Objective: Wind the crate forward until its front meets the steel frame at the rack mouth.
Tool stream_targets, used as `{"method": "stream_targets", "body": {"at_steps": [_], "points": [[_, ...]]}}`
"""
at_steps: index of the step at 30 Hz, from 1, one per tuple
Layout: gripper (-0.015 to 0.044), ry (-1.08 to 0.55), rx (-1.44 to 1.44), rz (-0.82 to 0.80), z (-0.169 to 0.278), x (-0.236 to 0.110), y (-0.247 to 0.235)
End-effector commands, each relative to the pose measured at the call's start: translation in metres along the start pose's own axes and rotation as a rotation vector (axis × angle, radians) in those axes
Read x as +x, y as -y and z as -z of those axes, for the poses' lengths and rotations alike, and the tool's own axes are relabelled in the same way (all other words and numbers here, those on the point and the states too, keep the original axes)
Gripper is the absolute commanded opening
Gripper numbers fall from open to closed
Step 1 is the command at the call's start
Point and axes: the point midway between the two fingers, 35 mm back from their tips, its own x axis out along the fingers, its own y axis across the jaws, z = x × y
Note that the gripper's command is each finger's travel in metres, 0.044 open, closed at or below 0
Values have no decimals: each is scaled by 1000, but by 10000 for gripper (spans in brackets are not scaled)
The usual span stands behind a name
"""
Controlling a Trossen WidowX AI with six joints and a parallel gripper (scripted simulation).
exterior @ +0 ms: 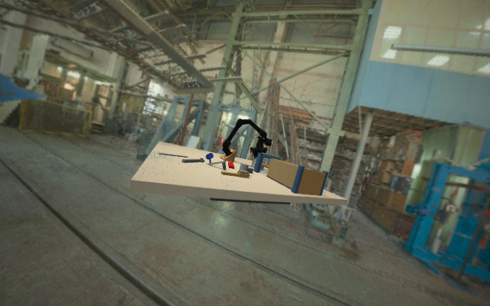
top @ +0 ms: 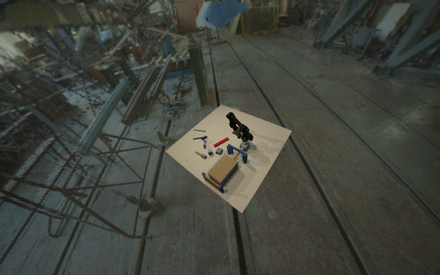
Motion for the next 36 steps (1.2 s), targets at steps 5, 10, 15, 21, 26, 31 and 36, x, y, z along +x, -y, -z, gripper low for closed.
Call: {"method": "stream_targets", "body": {"at_steps": [5, 10, 15, 21, 26, 31, 36], "points": [[0, -7, -33, 5, 0, 4, 0], [0, -7, -33, 5, 0, 4, 0], [0, -6, 6, 2, 0, 4, -2], [0, -6, 6, 2, 0, 4, -2], [0, -5, 50, -2, 0, 4, -4], [0, -4, 53, -2, 0, 4, -4], [0, -5, 33, 0, 0, 4, -3]]}}
